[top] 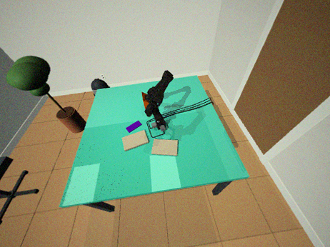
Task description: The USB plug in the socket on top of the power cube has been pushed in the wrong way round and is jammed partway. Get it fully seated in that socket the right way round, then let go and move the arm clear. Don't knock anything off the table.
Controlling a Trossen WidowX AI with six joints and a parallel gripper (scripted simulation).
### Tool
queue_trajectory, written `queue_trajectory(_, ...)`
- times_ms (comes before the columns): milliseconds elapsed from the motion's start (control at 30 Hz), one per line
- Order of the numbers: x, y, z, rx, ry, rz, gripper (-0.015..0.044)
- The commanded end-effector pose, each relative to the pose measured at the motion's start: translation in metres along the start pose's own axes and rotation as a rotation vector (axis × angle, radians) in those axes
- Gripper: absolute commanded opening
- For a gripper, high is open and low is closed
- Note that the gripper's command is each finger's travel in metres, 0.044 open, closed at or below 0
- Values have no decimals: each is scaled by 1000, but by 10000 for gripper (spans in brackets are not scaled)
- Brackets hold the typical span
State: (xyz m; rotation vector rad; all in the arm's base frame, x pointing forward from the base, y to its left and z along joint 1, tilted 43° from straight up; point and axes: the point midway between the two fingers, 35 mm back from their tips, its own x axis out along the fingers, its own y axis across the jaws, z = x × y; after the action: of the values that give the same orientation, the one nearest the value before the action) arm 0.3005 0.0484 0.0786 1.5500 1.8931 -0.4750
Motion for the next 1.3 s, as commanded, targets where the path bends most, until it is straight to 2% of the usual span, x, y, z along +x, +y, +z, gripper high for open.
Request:
queue_trajectory(0,1,0,0,4,3,3,0)
queue_trajectory(1267,5,0,0,4,3,3,0)
